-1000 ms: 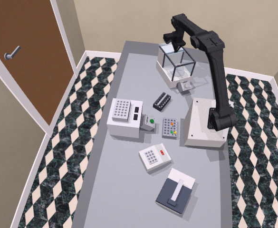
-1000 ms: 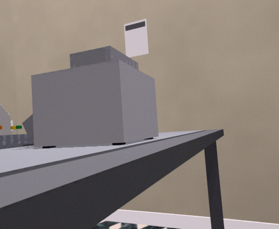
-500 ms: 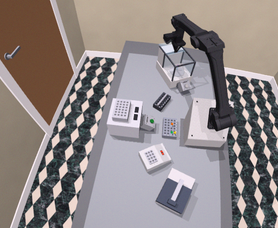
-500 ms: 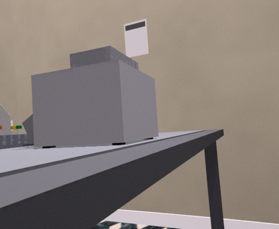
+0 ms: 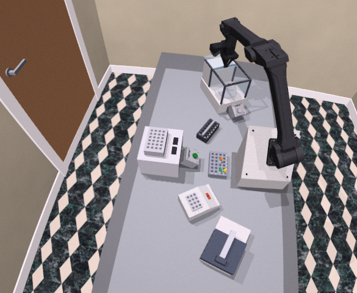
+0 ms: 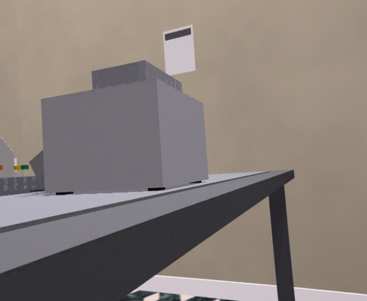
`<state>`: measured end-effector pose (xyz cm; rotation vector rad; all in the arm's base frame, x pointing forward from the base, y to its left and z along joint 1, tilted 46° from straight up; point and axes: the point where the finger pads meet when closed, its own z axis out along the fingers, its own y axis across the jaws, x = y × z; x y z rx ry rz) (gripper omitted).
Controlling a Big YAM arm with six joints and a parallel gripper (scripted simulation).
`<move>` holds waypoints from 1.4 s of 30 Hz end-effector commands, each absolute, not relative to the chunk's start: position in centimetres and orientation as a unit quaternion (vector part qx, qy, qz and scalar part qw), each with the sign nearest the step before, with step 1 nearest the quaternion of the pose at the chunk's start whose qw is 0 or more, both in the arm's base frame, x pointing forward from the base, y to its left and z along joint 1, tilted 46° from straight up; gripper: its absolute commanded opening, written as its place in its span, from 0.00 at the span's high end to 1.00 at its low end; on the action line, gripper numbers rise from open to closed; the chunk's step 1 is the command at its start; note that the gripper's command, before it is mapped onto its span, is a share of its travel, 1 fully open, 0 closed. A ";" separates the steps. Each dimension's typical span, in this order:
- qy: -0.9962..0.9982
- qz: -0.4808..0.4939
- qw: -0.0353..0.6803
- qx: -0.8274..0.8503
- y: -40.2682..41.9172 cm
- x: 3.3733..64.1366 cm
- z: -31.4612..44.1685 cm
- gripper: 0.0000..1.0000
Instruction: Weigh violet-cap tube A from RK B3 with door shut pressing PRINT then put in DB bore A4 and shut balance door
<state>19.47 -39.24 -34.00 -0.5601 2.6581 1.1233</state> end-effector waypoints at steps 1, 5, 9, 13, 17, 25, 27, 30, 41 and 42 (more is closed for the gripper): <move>0.908 0.358 0.102 -0.192 -41.4 20.4 -34.8 0.94; 0.908 0.358 0.102 -0.192 -41.4 20.4 -34.8 0.94; 0.908 0.358 0.102 -0.192 -41.4 20.4 -34.8 0.94; 0.908 0.358 0.102 -0.192 -41.4 20.4 -34.8 0.94; 0.908 0.358 0.102 -0.192 -41.4 20.4 -34.8 0.94; 0.908 0.358 0.102 -0.192 -41.4 20.4 -34.8 0.94; 0.908 0.358 0.102 -0.192 -41.4 20.4 -34.8 0.94; 0.908 0.358 0.102 -0.192 -41.4 20.4 -34.8 0.94; 0.907 0.361 0.103 -0.192 -40.9 19.9 -33.6 0.70; 0.907 0.361 0.103 -0.192 -40.9 19.9 -33.6 0.70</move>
